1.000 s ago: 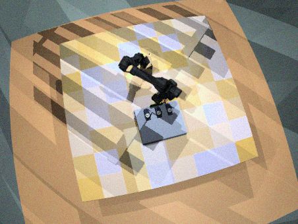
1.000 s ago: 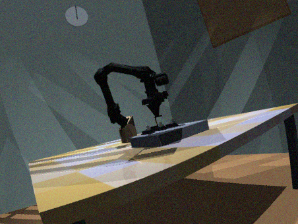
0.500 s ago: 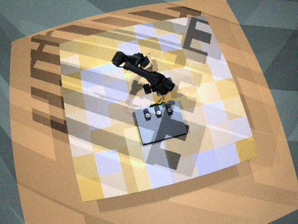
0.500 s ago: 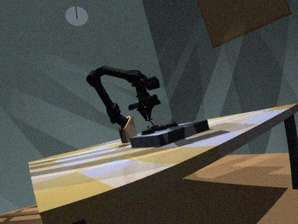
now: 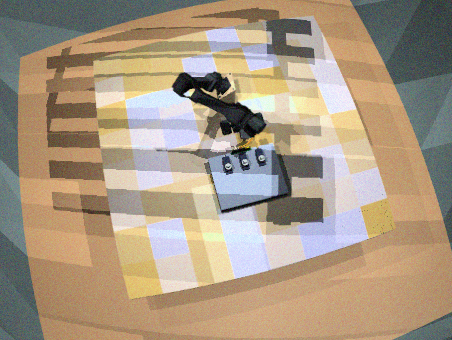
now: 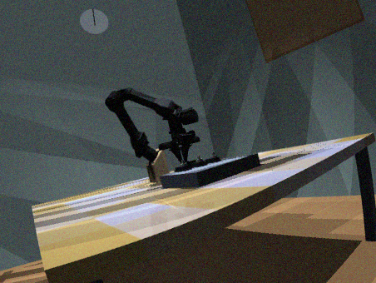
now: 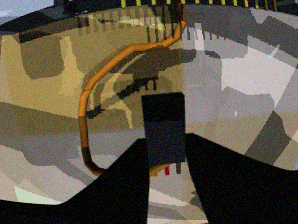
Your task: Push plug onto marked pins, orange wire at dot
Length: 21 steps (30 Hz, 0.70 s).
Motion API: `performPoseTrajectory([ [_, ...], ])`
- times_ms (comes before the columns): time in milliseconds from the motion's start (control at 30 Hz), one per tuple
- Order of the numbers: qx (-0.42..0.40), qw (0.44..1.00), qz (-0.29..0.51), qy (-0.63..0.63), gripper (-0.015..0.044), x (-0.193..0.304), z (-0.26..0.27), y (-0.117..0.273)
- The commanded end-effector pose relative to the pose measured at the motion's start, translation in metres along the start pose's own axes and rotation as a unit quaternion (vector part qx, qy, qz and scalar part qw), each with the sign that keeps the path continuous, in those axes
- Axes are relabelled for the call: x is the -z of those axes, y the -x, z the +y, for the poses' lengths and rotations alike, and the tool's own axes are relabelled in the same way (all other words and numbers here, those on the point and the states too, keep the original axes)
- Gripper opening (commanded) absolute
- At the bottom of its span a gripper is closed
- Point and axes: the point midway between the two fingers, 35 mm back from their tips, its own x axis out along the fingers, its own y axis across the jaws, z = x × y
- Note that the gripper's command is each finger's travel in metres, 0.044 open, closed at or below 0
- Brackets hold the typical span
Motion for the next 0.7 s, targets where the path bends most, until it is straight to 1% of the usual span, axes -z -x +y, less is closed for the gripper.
performPoseTrajectory([
  [0, 0.001, 1.000, -0.002, 0.002, 0.0000, -0.006, 0.000, -0.001],
  [267, 0.001, 1.000, -0.003, 0.001, 0.0000, -0.033, 0.000, 0.000],
  [667, 0.001, 1.000, -0.003, 0.001, 0.0000, -0.040, 0.000, 0.000],
])
